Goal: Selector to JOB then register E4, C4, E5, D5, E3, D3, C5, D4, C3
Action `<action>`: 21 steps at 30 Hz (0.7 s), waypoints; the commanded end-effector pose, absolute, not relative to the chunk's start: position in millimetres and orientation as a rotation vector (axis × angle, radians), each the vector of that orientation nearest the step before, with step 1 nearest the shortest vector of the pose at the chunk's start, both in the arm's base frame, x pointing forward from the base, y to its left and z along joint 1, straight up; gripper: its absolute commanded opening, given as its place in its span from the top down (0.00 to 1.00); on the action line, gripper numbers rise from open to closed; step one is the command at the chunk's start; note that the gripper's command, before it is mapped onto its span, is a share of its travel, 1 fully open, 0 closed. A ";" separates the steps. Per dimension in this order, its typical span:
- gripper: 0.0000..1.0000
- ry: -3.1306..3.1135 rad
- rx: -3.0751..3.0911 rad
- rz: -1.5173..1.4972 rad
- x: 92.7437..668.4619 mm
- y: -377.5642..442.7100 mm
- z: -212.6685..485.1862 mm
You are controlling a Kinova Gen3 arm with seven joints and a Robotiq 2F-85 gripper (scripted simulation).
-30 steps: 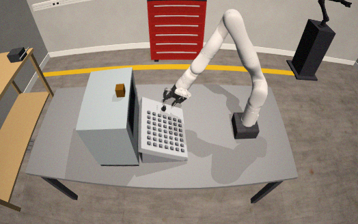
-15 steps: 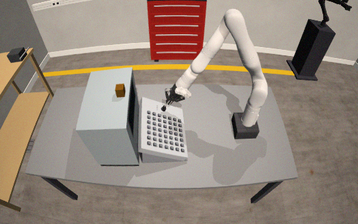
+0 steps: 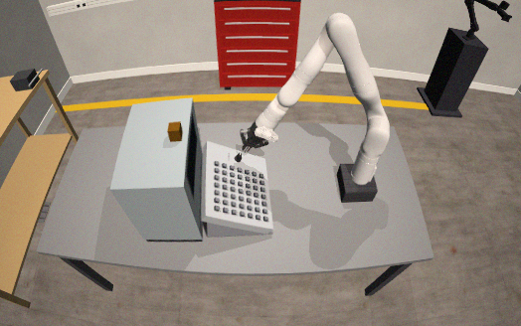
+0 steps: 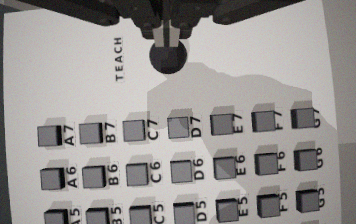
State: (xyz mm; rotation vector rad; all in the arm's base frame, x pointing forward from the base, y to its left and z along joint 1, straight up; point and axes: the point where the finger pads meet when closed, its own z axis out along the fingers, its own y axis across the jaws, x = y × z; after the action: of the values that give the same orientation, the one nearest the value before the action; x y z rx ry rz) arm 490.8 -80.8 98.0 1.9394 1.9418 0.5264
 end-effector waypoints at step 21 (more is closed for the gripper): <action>0.90 1.941 1.939 0.524 477.8 -33.6 83.7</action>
State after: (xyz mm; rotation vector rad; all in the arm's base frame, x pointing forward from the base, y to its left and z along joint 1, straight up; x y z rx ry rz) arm 484.8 -62.7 92.3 1.9406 1.9260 0.5287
